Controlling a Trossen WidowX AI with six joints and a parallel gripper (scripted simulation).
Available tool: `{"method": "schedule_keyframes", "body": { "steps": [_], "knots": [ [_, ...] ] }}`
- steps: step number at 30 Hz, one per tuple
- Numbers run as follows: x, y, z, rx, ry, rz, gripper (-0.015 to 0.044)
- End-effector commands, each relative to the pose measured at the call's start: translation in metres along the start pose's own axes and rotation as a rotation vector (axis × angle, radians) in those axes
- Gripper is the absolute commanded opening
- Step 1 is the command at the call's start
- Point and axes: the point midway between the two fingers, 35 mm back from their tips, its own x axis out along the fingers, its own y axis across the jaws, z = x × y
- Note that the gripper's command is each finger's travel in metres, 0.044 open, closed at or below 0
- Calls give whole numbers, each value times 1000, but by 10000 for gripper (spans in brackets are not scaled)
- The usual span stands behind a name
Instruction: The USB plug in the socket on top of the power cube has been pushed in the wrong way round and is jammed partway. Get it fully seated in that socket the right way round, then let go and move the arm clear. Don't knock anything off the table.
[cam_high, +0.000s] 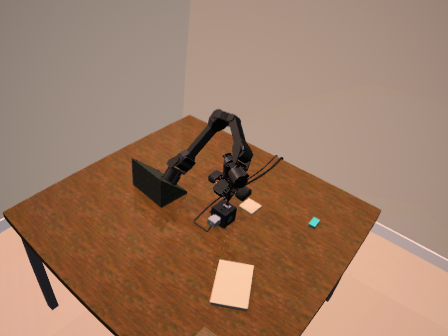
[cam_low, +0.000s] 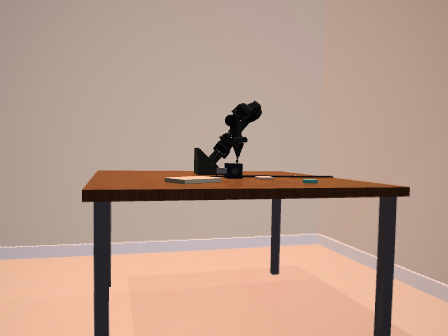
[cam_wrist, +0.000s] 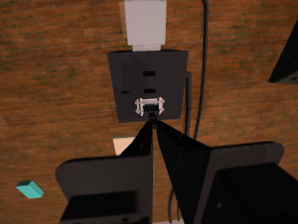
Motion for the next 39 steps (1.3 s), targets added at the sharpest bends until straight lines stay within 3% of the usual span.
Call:
{"method": "schedule_keyframes", "body": {
  "steps": [1,39],
  "knots": [
    [1,0,-1,0,1,1,0],
    [6,0,0,0,1,1,0]
  ]
}}
